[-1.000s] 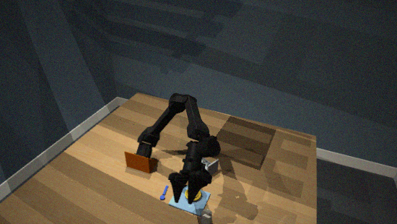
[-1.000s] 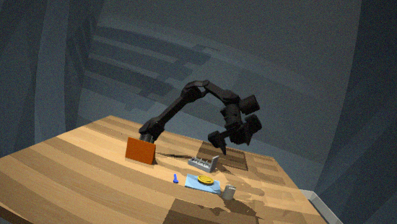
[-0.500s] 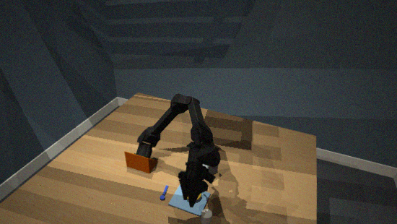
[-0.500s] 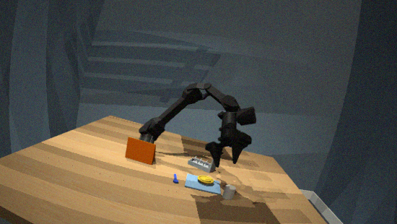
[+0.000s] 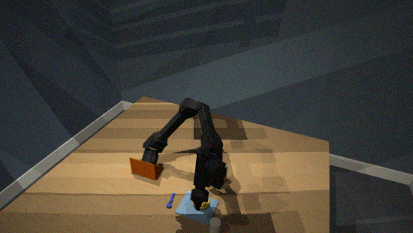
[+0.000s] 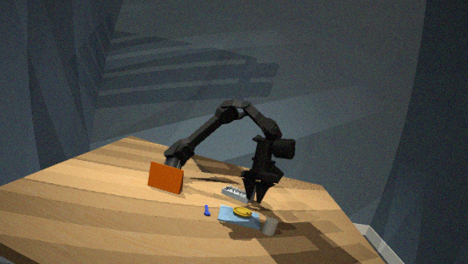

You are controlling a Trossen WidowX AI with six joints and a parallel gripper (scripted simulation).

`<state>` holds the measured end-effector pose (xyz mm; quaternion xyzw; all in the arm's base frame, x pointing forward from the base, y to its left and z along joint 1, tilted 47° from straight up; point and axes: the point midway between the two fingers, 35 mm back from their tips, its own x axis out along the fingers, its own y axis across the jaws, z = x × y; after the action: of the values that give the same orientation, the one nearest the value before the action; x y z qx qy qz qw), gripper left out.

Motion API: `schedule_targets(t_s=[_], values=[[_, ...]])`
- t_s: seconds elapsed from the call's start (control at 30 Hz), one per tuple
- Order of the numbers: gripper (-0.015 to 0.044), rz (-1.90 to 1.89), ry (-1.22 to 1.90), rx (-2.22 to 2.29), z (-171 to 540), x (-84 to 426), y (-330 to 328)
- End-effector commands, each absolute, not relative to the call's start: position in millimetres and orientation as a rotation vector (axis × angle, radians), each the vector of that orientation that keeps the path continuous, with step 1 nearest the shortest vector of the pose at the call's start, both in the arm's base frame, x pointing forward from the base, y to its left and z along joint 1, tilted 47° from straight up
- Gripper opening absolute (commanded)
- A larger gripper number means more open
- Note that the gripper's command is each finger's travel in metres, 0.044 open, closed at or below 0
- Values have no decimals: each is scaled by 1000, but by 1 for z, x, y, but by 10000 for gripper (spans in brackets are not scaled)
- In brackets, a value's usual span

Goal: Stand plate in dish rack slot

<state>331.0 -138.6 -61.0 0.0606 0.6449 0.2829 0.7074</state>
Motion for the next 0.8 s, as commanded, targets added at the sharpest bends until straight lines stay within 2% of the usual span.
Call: schedule_targets(t_s=[0.0,0.3,0.77], values=[[400,638,1461,307,-54,323,-113],[400,635,1516,614,-37,313,-76],[400,635,1517,620,-43,313,-69]])
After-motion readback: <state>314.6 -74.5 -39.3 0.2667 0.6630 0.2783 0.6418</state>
